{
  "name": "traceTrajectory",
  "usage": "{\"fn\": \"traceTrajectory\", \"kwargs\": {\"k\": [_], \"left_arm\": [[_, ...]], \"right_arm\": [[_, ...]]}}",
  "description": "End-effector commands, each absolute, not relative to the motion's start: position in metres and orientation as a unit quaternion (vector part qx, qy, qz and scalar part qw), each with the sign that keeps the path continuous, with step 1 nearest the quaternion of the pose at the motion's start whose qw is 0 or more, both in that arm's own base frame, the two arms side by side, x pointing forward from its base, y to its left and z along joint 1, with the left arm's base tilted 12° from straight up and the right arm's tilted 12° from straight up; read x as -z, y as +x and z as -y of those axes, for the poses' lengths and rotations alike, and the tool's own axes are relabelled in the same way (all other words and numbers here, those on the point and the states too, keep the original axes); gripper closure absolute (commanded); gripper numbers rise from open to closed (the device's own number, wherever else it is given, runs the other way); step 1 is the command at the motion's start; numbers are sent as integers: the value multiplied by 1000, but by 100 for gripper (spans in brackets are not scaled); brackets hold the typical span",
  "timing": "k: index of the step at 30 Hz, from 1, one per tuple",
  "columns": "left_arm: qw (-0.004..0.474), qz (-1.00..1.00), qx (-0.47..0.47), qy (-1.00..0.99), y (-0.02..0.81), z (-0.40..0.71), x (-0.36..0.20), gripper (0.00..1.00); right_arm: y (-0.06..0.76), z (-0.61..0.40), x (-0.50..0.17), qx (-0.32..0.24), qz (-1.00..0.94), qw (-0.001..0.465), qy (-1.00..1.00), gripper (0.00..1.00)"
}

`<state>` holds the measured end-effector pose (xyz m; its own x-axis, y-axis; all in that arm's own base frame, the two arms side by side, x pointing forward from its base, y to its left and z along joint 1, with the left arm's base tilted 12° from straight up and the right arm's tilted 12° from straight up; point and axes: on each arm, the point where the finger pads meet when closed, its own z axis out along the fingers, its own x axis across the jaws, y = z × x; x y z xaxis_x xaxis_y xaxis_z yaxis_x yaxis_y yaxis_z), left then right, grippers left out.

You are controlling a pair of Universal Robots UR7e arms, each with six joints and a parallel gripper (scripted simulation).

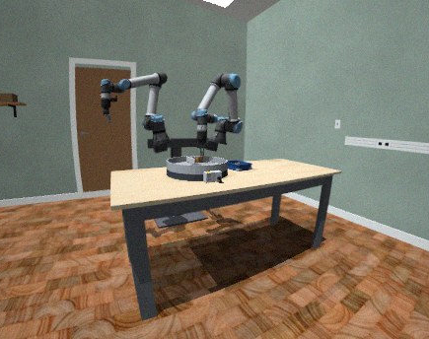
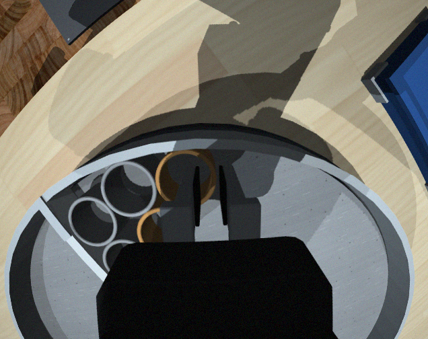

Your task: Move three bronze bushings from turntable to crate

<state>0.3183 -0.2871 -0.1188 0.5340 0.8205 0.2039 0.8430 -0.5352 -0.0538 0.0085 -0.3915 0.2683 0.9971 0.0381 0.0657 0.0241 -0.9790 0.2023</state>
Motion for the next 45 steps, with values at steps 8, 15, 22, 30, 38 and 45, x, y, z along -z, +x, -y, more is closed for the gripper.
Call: {"fn": "traceTrajectory", "kwargs": {"k": [8,15,22,30,38,45], "left_arm": [[74,477,77,-873,318,286,120,64],[74,477,77,-873,318,286,120,64],[74,477,77,-873,318,286,120,64],[75,477,78,-872,318,282,125,64],[74,477,77,-873,319,284,124,64],[74,477,77,-873,319,284,124,64]], "right_arm": [[8,391,-268,-35,-15,101,994,0],[8,391,-268,-35,-15,101,994,0],[8,391,-268,-35,-15,101,994,0],[8,391,-268,-35,-15,101,994,0],[8,391,-268,-35,-15,101,994,0],[8,391,-268,-35,-15,101,994,0]]}}
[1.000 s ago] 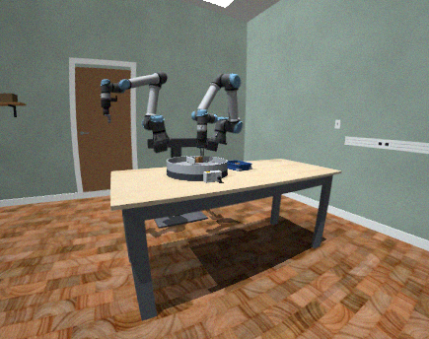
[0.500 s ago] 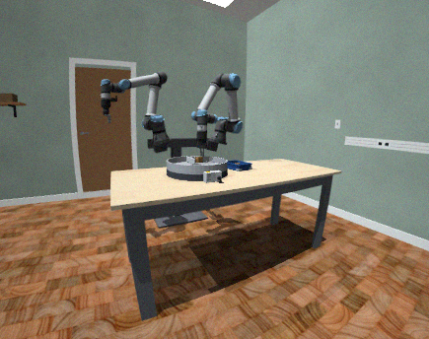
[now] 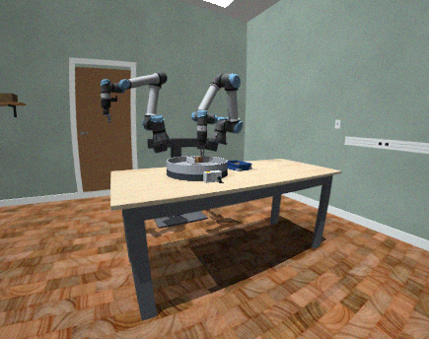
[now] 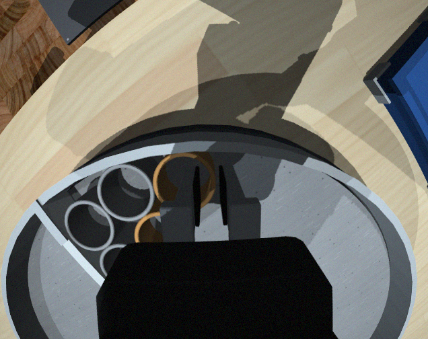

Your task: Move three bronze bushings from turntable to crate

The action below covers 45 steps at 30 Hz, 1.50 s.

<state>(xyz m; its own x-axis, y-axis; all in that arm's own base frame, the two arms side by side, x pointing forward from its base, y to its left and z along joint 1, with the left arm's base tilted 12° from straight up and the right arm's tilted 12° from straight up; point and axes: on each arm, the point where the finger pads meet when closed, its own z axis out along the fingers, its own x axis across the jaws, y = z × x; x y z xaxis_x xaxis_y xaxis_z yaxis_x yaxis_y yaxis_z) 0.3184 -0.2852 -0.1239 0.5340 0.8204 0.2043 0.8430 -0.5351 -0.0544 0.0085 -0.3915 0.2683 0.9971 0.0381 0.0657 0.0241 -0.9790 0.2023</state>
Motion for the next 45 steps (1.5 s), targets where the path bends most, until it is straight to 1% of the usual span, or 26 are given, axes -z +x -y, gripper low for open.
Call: {"fn": "traceTrajectory", "kwargs": {"k": [1,25,45], "left_arm": [[74,477,77,-873,319,284,124,64],[74,477,77,-873,319,284,125,64],[74,477,77,-872,320,279,148,64]], "right_arm": [[8,391,-268,-35,-15,101,994,0],[8,391,-268,-35,-15,101,994,0],[8,391,-268,-35,-15,101,994,0]]}}
